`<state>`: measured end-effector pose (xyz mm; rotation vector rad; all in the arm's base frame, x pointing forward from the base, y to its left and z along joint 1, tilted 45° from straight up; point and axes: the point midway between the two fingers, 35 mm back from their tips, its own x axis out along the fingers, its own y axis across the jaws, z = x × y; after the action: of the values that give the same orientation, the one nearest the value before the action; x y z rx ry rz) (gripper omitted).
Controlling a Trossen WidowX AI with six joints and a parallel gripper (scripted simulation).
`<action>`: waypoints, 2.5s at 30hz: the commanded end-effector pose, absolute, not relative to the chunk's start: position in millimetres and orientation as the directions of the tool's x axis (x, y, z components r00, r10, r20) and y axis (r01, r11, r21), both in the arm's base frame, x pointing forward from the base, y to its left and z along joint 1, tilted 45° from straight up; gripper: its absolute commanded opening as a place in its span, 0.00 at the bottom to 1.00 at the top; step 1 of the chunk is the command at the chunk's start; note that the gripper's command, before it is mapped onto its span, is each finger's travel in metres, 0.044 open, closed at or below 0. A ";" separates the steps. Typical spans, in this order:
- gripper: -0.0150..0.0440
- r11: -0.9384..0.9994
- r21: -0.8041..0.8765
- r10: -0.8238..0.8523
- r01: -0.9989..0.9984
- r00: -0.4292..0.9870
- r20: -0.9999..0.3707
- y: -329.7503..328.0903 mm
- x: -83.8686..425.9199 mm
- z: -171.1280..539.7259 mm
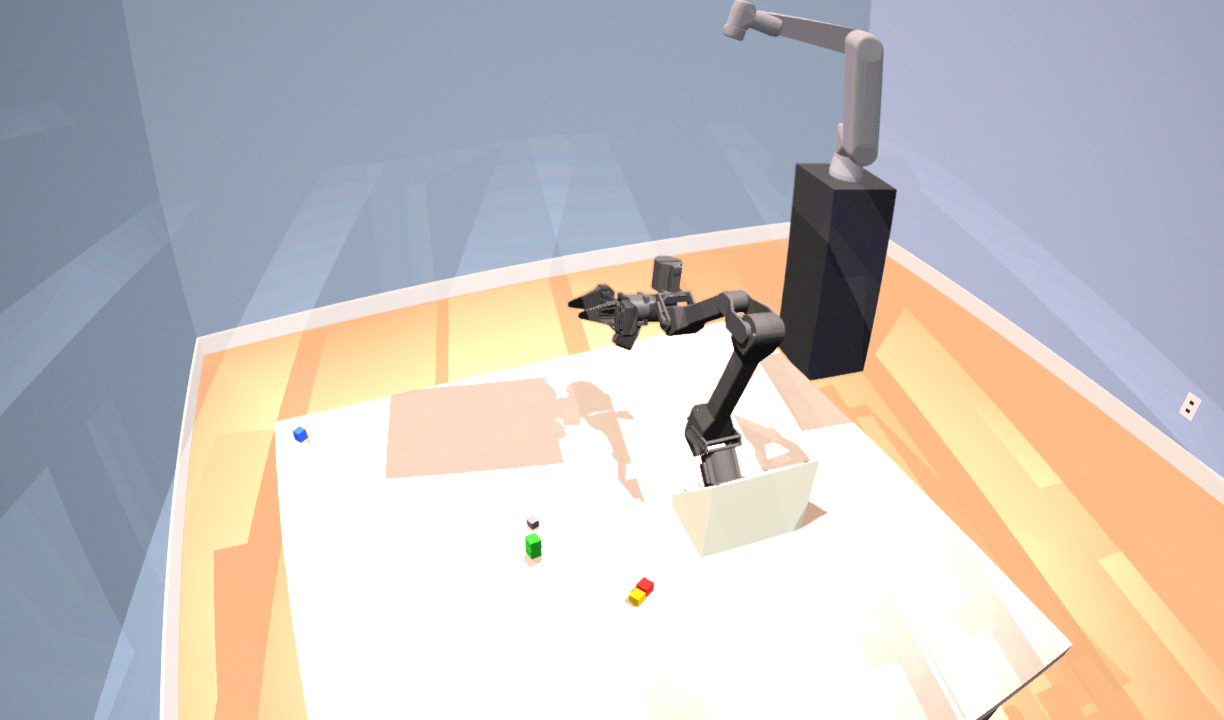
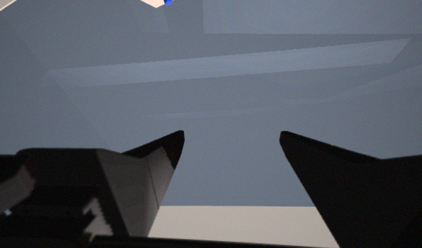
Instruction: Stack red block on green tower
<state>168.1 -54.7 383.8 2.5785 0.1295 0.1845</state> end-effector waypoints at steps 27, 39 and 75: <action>1.00 -0.379 -0.925 0.147 -0.010 0.987 -0.071 -107.0 298.9 305.9; 1.00 0.174 -0.881 0.197 -0.440 0.892 -0.407 -67.3 353.9 212.0; 1.00 0.741 -0.137 -0.161 -0.657 0.023 -0.987 103.7 276.9 -35.0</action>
<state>287.0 98.1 -26.1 -0.6660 1.4683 0.4937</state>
